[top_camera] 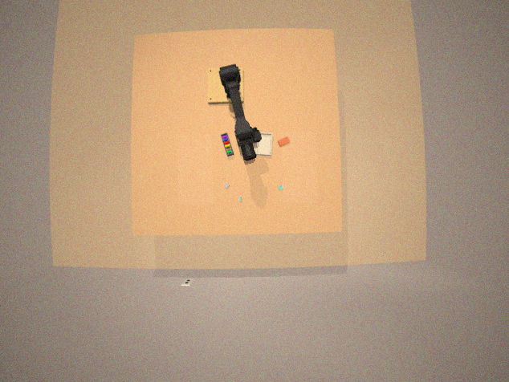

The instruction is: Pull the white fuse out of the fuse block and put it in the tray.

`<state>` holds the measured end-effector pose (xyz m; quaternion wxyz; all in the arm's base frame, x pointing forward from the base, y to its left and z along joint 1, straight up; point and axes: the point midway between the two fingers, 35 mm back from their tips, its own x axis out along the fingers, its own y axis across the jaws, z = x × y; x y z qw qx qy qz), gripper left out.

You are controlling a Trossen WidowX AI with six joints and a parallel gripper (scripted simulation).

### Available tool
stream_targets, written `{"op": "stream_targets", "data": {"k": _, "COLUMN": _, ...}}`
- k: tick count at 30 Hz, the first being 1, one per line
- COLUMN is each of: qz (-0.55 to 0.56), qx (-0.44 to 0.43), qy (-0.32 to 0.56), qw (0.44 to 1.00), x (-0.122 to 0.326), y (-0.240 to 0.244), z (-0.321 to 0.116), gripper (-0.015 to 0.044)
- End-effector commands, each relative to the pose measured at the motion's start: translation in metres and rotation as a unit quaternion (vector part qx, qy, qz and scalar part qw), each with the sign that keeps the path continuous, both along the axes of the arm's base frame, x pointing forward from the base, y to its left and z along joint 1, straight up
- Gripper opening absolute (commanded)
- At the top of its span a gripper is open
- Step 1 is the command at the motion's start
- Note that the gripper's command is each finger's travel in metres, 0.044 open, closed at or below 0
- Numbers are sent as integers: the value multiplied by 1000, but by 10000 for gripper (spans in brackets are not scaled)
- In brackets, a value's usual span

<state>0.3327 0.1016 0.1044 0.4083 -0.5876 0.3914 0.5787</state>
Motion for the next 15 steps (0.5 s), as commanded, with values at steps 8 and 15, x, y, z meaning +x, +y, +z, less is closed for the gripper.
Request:
{"op": "stream_targets", "data": {"k": 8, "qz": -2, "qx": 2, "qy": -2, "qw": 1000, "x": -17, "y": 61, "z": 2, "gripper": 0}}
{"op": "stream_targets", "data": {"k": 15, "qz": -2, "qx": 4, "qy": -1, "qw": 1000, "x": -34, "y": 96, "z": 2, "gripper": 0}}
